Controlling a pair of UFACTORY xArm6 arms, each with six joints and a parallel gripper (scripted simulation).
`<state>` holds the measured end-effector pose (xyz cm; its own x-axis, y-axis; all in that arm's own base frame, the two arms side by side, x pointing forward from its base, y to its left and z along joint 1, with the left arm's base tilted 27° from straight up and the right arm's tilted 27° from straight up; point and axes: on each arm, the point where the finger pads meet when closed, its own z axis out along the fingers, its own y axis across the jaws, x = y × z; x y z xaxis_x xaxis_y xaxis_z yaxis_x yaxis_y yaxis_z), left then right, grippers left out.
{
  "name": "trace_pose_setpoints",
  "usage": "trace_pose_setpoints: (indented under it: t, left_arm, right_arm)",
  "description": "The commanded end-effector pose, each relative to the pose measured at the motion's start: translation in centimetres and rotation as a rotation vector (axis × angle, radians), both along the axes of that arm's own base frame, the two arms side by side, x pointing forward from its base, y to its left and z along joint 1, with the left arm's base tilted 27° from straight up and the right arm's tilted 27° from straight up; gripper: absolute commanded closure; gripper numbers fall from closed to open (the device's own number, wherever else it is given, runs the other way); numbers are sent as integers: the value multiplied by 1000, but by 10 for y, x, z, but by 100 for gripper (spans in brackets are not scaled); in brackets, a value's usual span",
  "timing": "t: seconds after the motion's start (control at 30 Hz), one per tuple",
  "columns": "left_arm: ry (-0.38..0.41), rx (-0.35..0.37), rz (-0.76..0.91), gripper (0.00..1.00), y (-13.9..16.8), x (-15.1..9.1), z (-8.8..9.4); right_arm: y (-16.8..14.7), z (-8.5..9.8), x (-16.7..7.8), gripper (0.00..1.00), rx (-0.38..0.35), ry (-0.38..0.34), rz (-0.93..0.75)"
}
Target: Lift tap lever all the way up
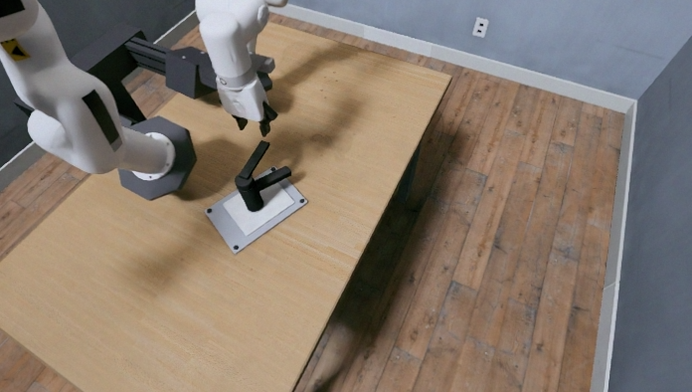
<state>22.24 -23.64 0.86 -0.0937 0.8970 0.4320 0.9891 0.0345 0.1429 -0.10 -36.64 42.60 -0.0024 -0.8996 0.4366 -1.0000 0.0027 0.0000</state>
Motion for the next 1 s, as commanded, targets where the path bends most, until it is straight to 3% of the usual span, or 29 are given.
trace_pose_setpoints:
  t: [0.0,0.57,0.97]
  left_arm:
    - [-2,-3,-1,36,-1,1,1]
    - [-2,-3,0,36,-1,1,-1]
    - [-3,-3,0,36,5,3,-12]
  right_arm:
    - [0,2,0,0,-5,0,0]
    - [0,2,0,0,-5,0,0]
    - [0,2,0,0,-5,0,0]
